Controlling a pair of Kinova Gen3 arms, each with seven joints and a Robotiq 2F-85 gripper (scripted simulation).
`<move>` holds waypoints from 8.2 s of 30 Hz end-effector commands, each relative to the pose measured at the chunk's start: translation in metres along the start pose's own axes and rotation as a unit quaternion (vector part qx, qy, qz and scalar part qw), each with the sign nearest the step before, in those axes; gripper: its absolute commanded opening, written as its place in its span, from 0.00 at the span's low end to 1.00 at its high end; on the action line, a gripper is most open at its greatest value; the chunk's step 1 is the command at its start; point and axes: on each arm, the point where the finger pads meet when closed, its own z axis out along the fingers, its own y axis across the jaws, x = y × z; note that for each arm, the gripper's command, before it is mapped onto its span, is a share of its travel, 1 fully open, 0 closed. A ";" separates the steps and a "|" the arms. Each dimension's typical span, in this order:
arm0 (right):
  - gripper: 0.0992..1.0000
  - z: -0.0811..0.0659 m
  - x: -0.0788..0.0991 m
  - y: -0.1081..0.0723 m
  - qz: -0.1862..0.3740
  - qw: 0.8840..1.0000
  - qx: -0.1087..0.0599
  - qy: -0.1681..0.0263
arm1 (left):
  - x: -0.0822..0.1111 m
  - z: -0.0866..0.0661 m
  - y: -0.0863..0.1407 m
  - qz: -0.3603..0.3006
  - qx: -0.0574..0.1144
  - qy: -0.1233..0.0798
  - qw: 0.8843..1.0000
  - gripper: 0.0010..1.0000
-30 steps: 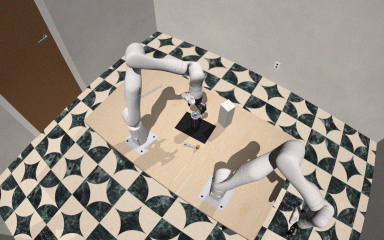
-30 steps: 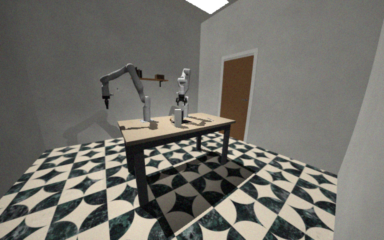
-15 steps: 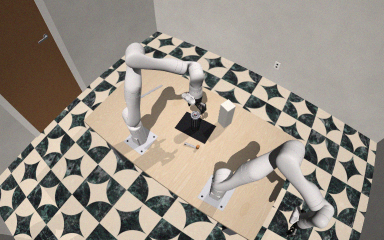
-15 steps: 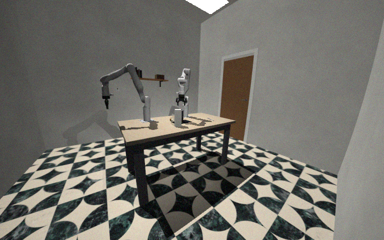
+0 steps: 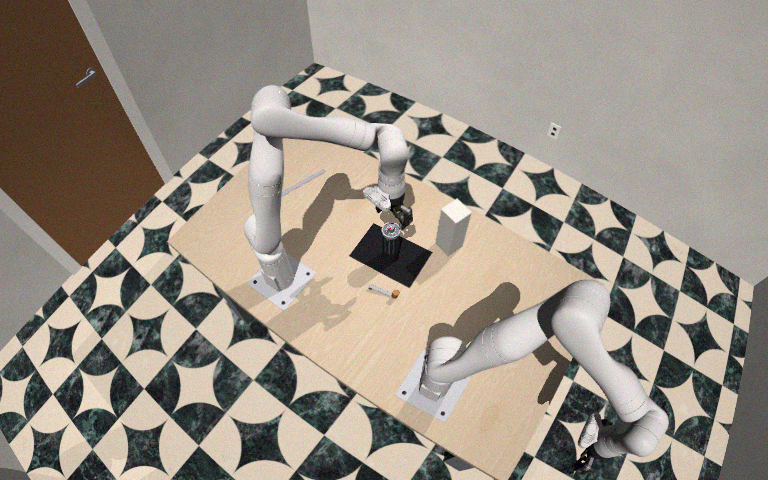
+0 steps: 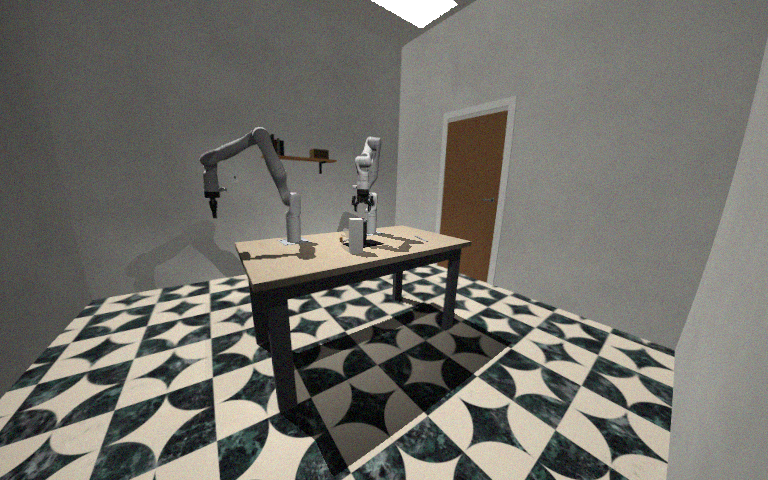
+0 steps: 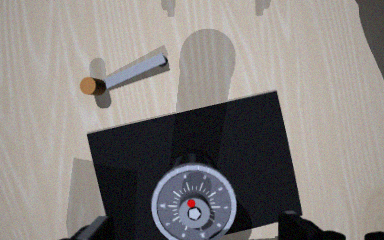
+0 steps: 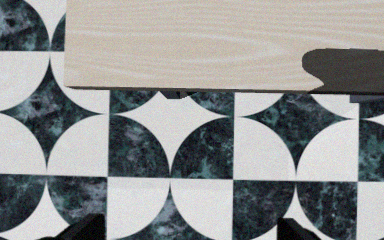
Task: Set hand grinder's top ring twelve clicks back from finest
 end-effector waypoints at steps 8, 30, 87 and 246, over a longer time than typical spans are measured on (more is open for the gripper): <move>1.00 -0.001 0.000 0.000 0.000 1.000 0.000 -0.001 | -0.001 0.017 0.000 0.000 0.000 -0.001 1.000 1.00; 1.00 -0.001 0.000 0.000 0.000 1.000 0.000 -0.001 | -0.002 0.066 -0.001 0.000 0.000 -0.001 1.000 1.00; 1.00 -0.001 0.000 0.000 0.000 1.000 0.000 -0.001 | -0.002 0.067 -0.001 0.000 0.000 -0.001 1.000 1.00; 1.00 -0.001 0.000 0.000 0.000 1.000 0.000 -0.001 | -0.002 0.067 -0.001 -0.351 0.001 -0.001 0.937 0.66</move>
